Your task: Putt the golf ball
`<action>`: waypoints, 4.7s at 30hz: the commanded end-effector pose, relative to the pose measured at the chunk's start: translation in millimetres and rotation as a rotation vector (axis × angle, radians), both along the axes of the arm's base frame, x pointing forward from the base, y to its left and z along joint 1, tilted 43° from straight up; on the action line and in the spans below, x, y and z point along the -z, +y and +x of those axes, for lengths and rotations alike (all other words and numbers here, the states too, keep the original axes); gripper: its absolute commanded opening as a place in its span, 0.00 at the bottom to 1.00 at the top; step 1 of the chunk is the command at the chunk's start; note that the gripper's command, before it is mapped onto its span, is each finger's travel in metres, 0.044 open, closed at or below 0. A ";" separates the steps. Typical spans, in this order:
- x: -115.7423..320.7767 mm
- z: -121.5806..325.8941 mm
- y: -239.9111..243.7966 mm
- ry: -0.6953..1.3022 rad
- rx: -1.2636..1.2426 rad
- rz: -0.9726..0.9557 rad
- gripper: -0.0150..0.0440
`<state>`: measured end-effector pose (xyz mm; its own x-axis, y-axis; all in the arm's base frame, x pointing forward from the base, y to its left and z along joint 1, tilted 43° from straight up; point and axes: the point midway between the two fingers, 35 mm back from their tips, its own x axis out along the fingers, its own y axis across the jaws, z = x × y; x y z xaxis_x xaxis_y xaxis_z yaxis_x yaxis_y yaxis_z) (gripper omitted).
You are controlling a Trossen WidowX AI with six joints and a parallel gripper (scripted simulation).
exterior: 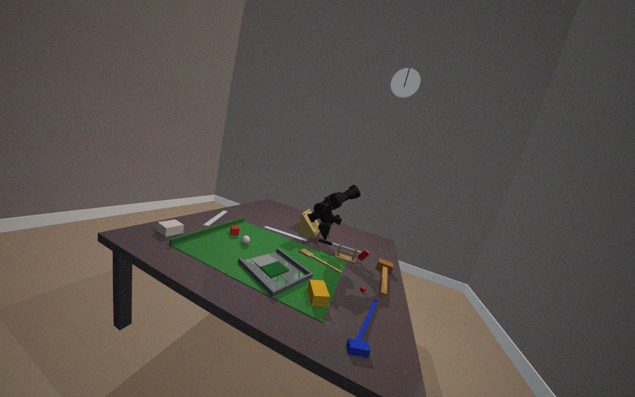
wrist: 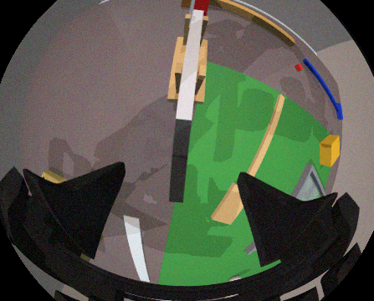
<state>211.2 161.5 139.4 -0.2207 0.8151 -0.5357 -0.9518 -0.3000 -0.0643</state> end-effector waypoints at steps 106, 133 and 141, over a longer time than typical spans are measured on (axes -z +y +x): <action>66.6 82.3 -128.9 0.652 0.610 -0.312 0.25; 190.9 78.6 -273.9 1.473 1.338 -0.565 0.25; 195.4 77.7 -271.7 1.478 1.342 -0.566 0.25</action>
